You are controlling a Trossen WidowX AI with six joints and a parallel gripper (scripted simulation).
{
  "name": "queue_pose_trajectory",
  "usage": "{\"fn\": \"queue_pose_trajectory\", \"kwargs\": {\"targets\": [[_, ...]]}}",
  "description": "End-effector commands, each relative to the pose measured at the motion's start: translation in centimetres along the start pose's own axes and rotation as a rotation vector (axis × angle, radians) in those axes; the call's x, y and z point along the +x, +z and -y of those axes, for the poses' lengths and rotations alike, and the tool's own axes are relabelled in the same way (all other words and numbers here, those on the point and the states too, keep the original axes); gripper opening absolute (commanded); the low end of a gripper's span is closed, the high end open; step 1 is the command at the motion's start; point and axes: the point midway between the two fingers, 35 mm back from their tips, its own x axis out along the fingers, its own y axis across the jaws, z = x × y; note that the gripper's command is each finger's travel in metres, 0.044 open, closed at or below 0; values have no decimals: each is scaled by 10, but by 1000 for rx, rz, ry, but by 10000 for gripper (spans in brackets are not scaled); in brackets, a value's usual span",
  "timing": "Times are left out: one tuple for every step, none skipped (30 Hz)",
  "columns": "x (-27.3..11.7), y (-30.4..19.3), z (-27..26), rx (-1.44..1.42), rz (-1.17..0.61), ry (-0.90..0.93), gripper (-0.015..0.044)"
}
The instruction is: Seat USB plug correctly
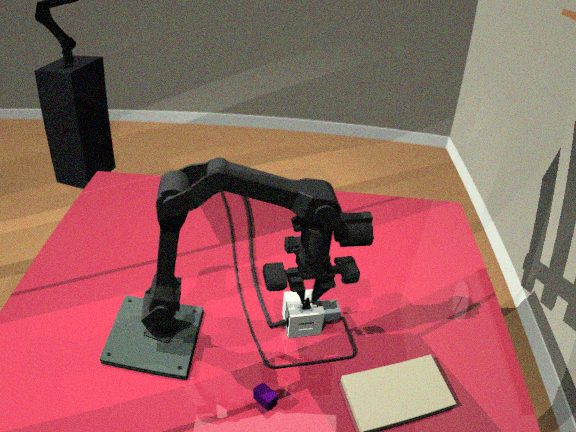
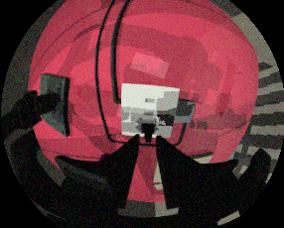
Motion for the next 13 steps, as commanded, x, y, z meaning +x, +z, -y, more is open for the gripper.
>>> {"fn": "queue_pose_trajectory", "kwargs": {"targets": [[0, 0, 0, 0, 0, 0, 95], [0, 0, 0, 0, 0, 0, 95], [-1, 0, 0, 0, 0, 0, 95], [-2, 0, 0, 0, 0, 0, 95], [-3, 0, 0, 0, 0, 0, 95], [-4, 0, 0, 0, 0, 0, 95], [-5, 0, 0, 0, 0, 0, 95], [-6, 0, 0, 0, 0, 0, 95], [-7, 0, 0, 0, 0, 0, 95], [-8, 0, 0, 0, 0, 0, 95], [-9, 0, 0, 0, 0, 0, 95], [-10, 0, 0, 0, 0, 0, 95], [-11, 0, 0, 0, 0, 0, 95]]}}
